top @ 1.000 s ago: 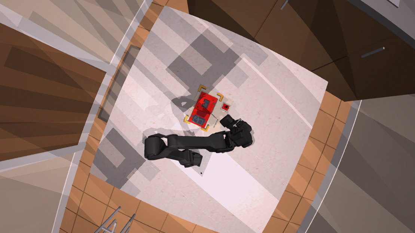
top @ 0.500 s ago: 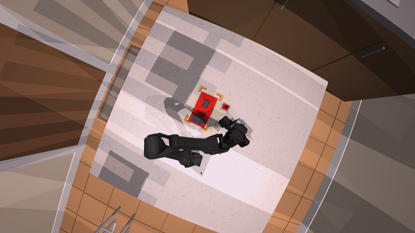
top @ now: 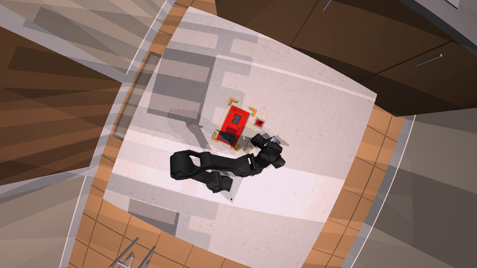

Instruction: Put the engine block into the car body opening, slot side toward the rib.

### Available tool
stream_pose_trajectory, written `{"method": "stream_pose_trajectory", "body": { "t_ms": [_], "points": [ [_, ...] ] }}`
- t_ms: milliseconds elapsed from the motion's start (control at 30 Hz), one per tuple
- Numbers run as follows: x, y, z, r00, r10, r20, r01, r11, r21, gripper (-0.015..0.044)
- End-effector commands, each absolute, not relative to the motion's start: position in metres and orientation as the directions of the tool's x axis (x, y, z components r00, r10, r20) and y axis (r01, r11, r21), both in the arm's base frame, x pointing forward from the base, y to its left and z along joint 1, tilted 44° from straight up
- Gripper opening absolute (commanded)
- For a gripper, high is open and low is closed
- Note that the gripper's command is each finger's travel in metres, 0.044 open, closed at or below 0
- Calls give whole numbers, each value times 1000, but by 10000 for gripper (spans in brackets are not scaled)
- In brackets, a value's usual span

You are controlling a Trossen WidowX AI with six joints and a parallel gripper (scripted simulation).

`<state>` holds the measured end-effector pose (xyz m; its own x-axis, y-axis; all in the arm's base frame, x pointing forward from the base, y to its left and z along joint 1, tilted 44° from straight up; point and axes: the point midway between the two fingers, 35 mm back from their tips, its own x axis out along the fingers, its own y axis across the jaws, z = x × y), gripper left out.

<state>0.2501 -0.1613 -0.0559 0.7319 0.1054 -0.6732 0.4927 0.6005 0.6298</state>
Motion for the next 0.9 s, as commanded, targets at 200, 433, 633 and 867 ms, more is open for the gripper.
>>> {"method": "stream_pose_trajectory", "body": {
  "t_ms": [200,433,633,867],
  "points": [
    [250,-149,-70,728,106,-677,499,594,630,0],
    [252,-142,-77,728,106,-677,499,594,631,0],
    [253,-135,-84,729,107,-677,499,594,631,0],
    [254,-128,-91,729,107,-676,499,593,632,0]
  ]
}}
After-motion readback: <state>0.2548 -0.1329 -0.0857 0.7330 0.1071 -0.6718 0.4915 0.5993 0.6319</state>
